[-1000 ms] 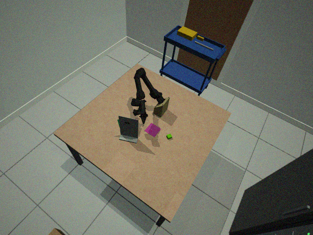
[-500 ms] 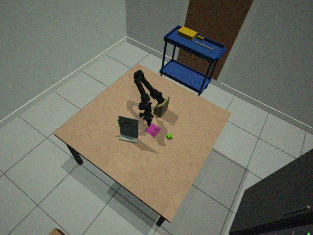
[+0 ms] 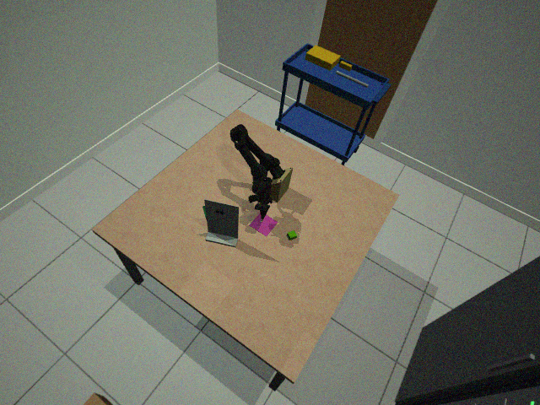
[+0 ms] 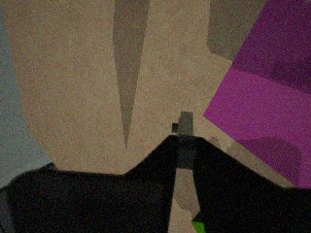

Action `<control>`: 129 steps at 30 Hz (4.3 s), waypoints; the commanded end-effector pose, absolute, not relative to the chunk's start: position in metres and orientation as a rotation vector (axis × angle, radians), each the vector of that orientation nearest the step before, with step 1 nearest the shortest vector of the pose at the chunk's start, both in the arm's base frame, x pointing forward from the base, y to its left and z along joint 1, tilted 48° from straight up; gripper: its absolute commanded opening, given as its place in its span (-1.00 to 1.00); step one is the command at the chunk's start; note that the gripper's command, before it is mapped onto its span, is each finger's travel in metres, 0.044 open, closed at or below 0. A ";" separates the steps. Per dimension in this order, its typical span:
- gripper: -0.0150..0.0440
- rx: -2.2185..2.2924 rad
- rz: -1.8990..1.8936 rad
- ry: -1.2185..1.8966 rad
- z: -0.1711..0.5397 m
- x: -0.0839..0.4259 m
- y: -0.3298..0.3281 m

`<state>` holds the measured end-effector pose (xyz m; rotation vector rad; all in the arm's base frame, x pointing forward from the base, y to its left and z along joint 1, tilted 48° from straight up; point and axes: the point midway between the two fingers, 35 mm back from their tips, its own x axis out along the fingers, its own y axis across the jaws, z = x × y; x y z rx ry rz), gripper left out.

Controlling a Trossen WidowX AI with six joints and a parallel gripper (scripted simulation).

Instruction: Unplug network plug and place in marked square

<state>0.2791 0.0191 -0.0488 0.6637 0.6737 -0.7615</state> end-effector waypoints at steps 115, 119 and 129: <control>0.04 0.578 -0.868 0.535 -0.103 0.246 -0.038; 0.04 0.579 -0.867 0.536 -0.101 0.245 -0.036; 0.04 0.579 -0.867 0.538 -0.096 0.241 -0.031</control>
